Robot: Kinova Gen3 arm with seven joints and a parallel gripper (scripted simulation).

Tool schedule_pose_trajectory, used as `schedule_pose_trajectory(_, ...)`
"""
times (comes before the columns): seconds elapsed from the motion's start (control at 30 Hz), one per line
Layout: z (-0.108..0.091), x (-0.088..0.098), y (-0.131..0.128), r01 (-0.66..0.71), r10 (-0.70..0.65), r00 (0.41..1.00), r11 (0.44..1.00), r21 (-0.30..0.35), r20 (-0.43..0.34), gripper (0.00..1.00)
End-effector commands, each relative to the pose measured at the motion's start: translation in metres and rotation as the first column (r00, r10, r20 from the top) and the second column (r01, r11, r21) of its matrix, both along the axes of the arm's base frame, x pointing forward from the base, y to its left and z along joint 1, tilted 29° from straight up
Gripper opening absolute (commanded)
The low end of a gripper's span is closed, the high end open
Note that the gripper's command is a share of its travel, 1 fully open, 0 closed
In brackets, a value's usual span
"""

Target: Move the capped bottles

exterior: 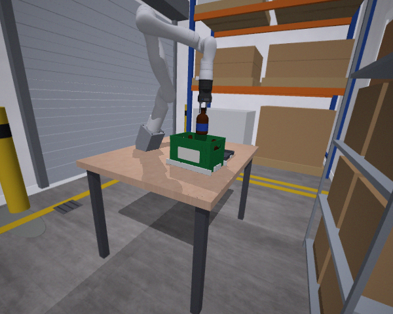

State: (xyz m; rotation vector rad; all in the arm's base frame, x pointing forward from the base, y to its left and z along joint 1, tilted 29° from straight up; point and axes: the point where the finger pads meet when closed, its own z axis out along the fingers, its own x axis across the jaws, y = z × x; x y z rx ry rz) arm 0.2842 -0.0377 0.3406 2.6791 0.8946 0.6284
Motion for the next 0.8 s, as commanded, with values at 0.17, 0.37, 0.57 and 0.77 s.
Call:
schedule_pose_trajectory(0.17,-0.008,-0.013,0.015,-0.001,0.001,1.000,1.000,-0.002,0.001,0.00)
schedule_pose_trajectory(0.37,-0.013,-0.023,0.027,0.001,-0.001,1.000,1.000,-0.001,0.002,0.00)
schedule_pose_trajectory(0.57,-0.016,-0.028,0.036,0.000,0.000,1.000,1.000,0.003,0.002,0.00)
schedule_pose_trajectory(0.77,-0.022,-0.035,0.048,0.000,0.000,1.000,1.000,0.001,0.002,0.00)
